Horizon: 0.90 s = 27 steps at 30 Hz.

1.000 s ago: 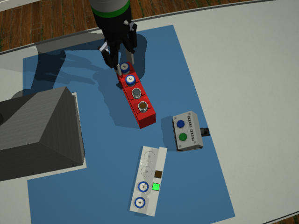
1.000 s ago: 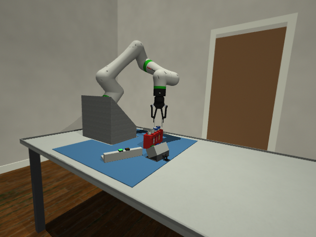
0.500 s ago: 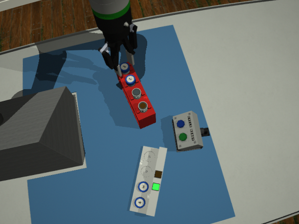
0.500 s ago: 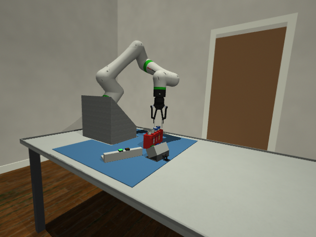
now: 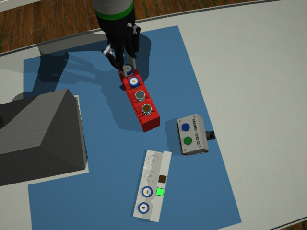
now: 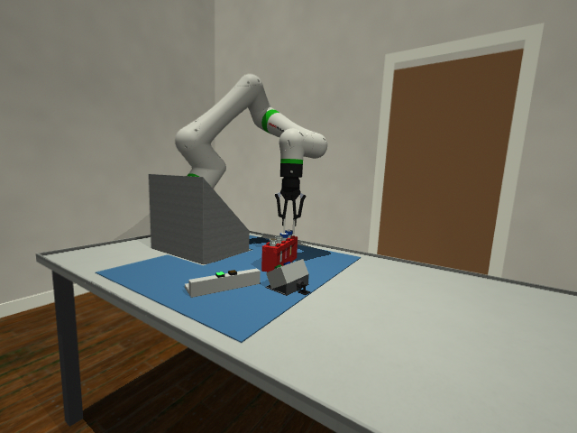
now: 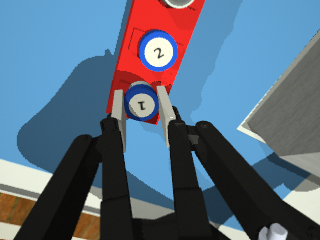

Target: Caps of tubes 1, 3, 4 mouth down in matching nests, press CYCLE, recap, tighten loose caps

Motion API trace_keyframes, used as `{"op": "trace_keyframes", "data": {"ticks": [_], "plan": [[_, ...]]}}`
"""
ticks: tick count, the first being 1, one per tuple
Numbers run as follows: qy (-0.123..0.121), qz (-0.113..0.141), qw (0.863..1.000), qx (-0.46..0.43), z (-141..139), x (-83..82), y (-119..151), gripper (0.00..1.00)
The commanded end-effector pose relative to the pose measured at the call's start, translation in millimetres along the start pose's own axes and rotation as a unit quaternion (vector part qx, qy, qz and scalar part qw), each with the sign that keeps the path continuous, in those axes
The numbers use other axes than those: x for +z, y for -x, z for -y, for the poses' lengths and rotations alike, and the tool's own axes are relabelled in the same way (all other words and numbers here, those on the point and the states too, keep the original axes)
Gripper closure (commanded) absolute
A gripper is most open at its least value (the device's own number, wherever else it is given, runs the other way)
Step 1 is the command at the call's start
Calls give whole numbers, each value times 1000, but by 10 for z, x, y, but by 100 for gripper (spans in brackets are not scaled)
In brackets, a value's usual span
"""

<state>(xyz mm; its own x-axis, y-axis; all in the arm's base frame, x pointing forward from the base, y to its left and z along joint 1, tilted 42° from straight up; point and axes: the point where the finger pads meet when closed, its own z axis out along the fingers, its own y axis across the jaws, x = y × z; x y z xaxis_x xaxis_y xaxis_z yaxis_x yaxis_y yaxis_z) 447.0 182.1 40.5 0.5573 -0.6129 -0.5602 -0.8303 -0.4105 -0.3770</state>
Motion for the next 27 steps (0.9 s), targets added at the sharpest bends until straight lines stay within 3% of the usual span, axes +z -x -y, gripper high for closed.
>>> {"op": "trace_keyframes", "data": {"ticks": [1, 14, 20, 27], "plan": [[0, 0, 1000, 0, 1, -1, -1, 100], [0, 0, 983, 182, 1, 4, -1, 100], [0, 0, 960, 280, 1, 7, -1, 100], [0, 0, 924, 383, 1, 11, -1, 100]]}}
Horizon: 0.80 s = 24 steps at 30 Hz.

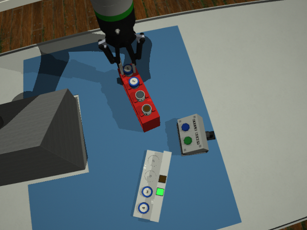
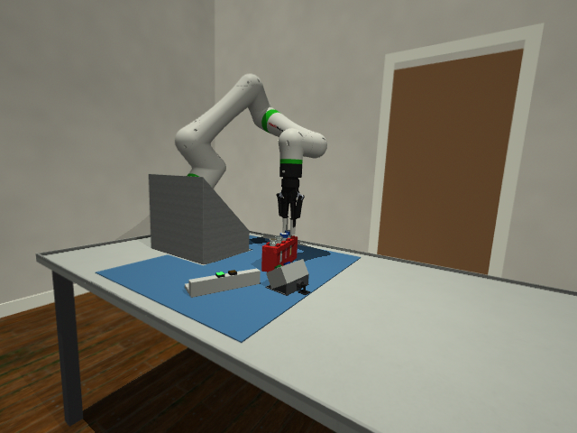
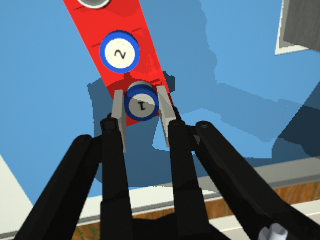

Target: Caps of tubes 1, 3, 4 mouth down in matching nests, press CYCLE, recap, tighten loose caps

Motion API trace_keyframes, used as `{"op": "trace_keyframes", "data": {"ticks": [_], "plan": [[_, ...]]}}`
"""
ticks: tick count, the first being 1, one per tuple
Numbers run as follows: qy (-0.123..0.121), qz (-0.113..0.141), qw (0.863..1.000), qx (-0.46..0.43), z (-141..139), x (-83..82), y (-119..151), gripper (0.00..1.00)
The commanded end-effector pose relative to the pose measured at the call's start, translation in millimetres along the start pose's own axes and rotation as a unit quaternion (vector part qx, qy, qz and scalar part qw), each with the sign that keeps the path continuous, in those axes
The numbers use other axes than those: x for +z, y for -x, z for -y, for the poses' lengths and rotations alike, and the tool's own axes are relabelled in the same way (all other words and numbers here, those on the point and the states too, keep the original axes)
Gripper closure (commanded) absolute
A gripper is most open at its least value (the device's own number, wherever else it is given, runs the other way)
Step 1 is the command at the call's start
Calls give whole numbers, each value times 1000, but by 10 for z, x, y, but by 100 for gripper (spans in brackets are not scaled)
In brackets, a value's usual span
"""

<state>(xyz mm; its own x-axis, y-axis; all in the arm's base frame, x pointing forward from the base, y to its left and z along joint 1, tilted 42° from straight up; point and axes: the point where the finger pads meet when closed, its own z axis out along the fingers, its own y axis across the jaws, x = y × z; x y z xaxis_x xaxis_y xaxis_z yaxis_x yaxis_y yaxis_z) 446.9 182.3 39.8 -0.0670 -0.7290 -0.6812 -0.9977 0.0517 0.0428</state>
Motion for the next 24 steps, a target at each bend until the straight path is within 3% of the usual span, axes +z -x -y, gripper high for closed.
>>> {"op": "trace_keyframes", "data": {"ticks": [1, 6, 7, 17, 24], "plan": [[1, -5, 998, 64, 2, 5, 3, 100], [1, -5, 998, 64, 2, 5, 3, 100], [1, -5, 998, 64, 2, 5, 3, 65], [1, -5, 998, 64, 2, 5, 3, 65], [1, -5, 999, -36, 2, -5, 3, 65]]}}
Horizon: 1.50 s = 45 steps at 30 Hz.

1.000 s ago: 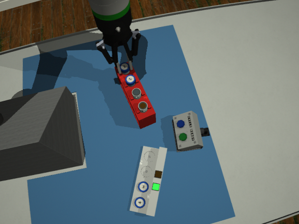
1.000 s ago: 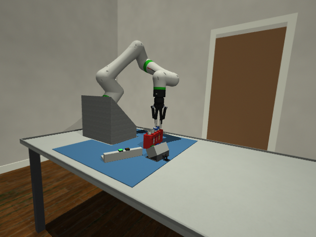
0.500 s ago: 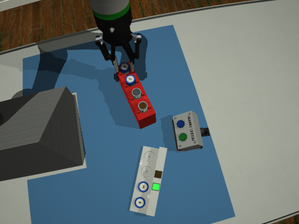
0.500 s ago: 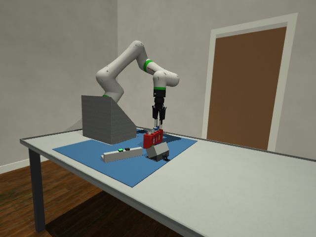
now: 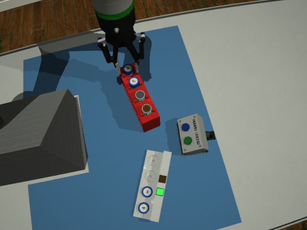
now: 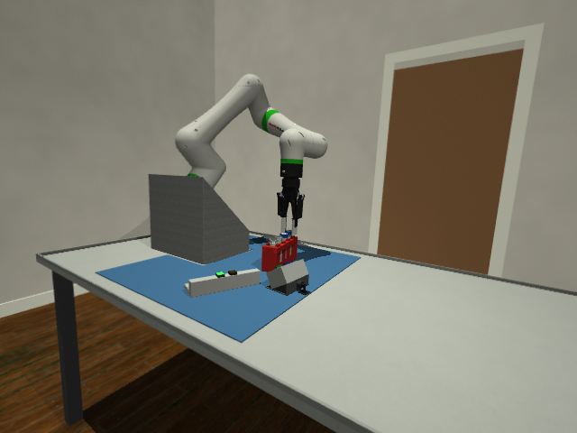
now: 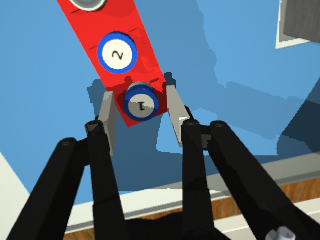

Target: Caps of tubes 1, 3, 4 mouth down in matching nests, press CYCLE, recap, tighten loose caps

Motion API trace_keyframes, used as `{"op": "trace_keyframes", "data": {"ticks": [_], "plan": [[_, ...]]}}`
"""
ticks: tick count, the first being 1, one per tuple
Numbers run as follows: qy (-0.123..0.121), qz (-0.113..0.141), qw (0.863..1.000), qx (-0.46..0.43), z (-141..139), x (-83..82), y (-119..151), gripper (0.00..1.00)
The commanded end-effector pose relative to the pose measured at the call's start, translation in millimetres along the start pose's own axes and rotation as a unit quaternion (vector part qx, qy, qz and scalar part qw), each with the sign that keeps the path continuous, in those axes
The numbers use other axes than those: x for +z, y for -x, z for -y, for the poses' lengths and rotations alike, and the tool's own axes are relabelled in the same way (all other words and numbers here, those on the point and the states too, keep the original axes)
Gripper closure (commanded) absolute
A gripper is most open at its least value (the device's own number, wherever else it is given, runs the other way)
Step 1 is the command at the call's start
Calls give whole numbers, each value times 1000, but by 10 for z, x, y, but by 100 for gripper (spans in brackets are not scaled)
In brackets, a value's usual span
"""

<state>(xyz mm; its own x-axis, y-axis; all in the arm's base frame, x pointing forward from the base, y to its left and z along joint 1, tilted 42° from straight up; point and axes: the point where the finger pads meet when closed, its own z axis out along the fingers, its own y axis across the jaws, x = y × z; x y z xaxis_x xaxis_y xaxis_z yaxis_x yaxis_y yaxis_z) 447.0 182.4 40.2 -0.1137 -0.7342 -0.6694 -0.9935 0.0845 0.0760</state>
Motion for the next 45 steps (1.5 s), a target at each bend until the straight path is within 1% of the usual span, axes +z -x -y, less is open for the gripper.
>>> {"op": "trace_keyframes", "data": {"ticks": [1, 6, 11, 13, 17, 22, 23, 37, 41, 45], "plan": [[0, 1, 997, -80, 1, -3, 0, 65], [0, 1, 984, -179, 1, -3, 0, 65], [-1, 1, 961, -276, 1, -3, 0, 65], [-1, 1, 961, -276, 1, -3, 0, 65], [-1, 1, 939, -345, 1, -3, 0, 65], [-1, 1, 939, -345, 1, -3, 0, 65], [-1, 1, 939, -345, 1, -3, 0, 100], [-1, 1, 939, -345, 1, -3, 0, 100], [-1, 1, 959, -282, 1, -1, 0, 100], [0, 1, 976, -217, 1, 1, 0, 100]]}}
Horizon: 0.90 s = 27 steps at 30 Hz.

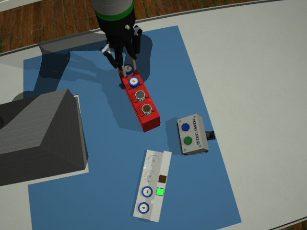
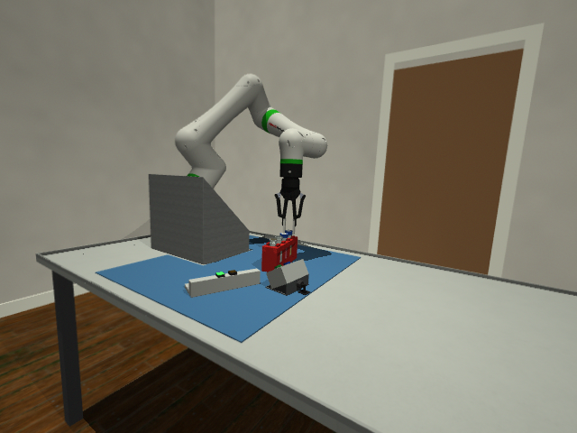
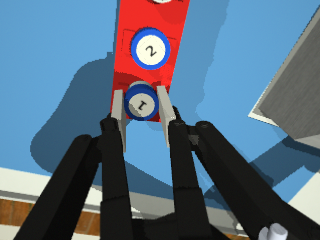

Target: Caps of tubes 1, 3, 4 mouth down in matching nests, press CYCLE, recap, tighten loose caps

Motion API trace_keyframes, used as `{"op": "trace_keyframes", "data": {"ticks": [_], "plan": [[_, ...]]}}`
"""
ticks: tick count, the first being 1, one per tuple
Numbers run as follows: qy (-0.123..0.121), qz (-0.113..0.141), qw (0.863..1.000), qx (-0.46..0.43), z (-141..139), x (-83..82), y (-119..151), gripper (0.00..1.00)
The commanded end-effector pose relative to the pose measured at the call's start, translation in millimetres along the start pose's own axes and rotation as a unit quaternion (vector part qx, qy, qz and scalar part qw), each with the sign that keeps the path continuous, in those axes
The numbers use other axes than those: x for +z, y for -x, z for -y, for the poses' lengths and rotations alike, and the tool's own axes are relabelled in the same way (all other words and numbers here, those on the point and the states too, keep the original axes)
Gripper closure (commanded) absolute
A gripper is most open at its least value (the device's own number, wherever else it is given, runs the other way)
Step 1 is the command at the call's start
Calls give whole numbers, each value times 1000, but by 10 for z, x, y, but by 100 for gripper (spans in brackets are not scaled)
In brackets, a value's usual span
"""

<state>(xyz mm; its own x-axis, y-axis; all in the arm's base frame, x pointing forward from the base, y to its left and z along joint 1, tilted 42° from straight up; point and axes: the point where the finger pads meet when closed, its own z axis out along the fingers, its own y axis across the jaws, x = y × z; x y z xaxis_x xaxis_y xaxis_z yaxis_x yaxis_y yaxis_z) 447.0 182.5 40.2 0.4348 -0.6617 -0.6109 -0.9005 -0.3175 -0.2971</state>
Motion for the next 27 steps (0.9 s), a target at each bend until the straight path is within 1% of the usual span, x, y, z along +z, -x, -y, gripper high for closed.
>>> {"op": "trace_keyframes", "data": {"ticks": [1, 2, 5, 9, 13, 17, 19, 20, 23, 24, 27], "plan": [[2, -2, 998, 63, 0, 0, -2, 100], [2, -2, 998, 63, 0, 0, -2, 100], [1, -2, 994, 112, 0, 2, -2, 100], [1, -3, 984, 178, 0, 4, -2, 100], [1, -3, 970, 244, 0, 6, -2, 100], [1, -3, 952, 308, 0, 8, -2, 100], [1, -3, 952, 308, 0, 8, -2, 100], [1, -3, 949, 317, 0, 8, -2, 100], [1, -3, 949, 317, 0, 8, -2, 100], [1, -3, 949, 317, 0, 8, -2, 65], [1, -3, 949, 317, 0, 8, -2, 65]]}}
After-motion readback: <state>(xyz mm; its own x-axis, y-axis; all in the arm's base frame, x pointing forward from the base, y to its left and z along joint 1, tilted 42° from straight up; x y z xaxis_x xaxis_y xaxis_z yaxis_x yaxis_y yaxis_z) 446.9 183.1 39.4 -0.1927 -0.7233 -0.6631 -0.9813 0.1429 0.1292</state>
